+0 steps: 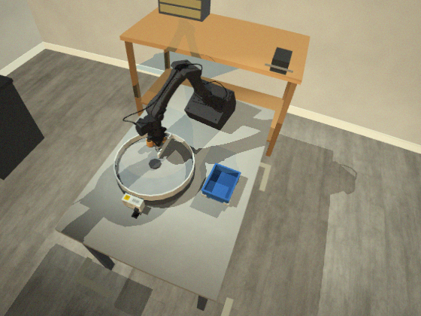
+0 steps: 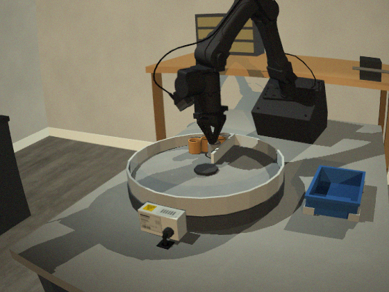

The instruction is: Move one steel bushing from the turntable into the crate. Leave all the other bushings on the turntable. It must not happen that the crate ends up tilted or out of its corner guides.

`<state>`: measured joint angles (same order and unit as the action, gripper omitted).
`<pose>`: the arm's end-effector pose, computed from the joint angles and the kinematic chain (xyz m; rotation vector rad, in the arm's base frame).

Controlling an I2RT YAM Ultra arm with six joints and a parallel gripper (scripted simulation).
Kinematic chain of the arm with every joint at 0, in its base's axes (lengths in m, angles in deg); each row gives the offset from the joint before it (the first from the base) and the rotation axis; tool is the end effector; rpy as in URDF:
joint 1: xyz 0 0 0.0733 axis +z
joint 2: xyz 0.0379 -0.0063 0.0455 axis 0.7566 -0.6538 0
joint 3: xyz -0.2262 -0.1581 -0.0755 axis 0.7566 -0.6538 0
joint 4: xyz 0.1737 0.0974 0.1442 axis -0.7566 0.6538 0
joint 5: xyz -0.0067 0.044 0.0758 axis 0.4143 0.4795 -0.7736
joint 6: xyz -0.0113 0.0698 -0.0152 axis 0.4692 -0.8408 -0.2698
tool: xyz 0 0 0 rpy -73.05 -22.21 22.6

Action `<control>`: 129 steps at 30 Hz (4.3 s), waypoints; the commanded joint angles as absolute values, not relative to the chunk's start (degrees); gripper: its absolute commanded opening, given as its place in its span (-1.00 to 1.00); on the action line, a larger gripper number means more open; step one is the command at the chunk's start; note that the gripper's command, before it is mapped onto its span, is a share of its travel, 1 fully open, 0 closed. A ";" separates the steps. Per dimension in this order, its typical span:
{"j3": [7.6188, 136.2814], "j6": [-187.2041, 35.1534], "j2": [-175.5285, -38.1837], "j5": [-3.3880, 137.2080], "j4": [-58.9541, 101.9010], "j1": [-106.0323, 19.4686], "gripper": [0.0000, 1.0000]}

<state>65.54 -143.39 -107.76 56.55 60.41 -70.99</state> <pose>0.3038 -0.1112 0.2616 1.8765 1.9883 0.4300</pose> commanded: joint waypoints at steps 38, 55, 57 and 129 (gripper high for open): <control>68.20 -143.19 -107.81 57.26 61.73 -71.72 -0.70; 68.87 -143.04 -107.50 57.24 62.17 -71.81 -0.70; 68.87 -143.04 -107.50 57.24 62.17 -71.81 -0.70; 65.17 -143.07 -106.99 57.19 59.54 -71.87 -0.70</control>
